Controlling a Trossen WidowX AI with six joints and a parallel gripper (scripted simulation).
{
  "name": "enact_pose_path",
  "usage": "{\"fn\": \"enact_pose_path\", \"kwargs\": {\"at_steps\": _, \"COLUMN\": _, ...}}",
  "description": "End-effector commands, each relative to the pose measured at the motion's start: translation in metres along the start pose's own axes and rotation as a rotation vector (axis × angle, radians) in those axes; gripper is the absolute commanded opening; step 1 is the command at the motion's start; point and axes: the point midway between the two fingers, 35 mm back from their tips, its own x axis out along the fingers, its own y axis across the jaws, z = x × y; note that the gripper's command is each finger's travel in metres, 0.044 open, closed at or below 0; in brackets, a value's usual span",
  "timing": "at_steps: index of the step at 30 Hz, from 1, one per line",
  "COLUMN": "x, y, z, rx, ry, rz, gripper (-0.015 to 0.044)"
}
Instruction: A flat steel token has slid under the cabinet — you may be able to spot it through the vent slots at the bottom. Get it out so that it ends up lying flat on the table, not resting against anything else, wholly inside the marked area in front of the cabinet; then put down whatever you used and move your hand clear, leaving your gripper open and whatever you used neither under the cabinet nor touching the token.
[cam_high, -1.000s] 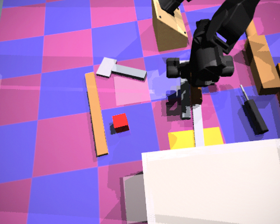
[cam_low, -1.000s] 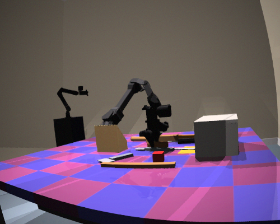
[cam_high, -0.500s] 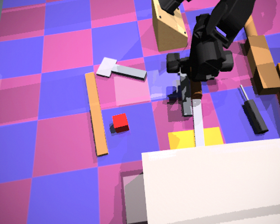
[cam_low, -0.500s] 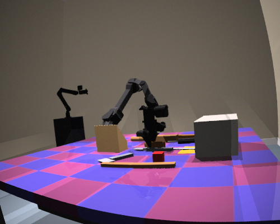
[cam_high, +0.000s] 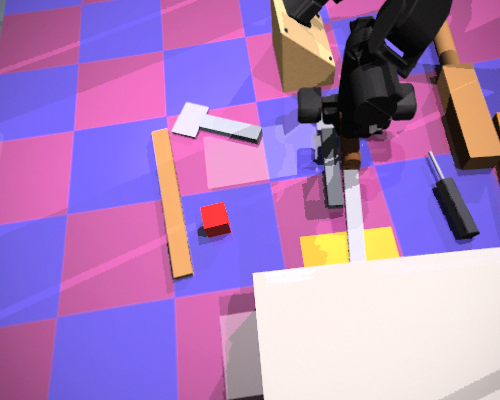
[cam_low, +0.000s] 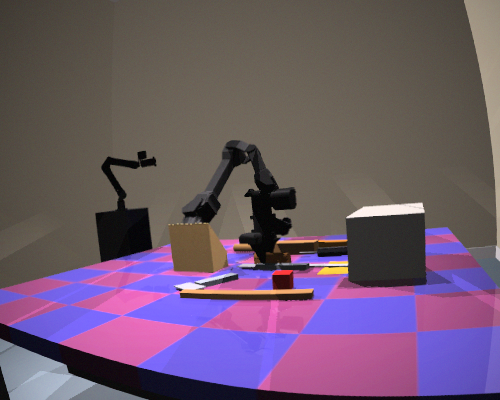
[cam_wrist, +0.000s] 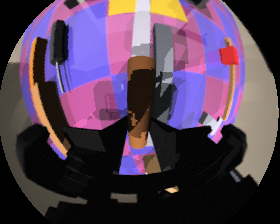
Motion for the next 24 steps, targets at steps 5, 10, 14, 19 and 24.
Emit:
{"fn": "enact_pose_path", "kwargs": {"at_steps": 5, "x": -0.0004, "y": -0.0001, "z": 0.0001, "rx": -0.031, "ry": 0.001, "rz": 0.0, "gripper": 0.0}}
{"fn": "enact_pose_path", "kwargs": {"at_steps": 10, "x": -0.0007, "y": 0.0, "z": 0.0002, "rx": -0.069, "ry": 0.001, "rz": 0.0, "gripper": 0.0}}
{"fn": "enact_pose_path", "kwargs": {"at_steps": 14, "x": -0.001, "y": 0.0, "z": 0.0002, "rx": -0.099, "ry": 0.002, "rz": 0.0, "gripper": 0.0}}
{"fn": "enact_pose_path", "kwargs": {"at_steps": 19, "x": -0.0013, "y": 0.0, "z": 0.0002, "rx": -0.137, "ry": 0.002, "rz": 0.001, "gripper": 0.0}}
{"fn": "enact_pose_path", "kwargs": {"at_steps": 24, "x": -0.0015, "y": 0.0001, "z": 0.0003, "rx": -0.175, "ry": 0.002, "rz": 0.001, "gripper": 0.0}}
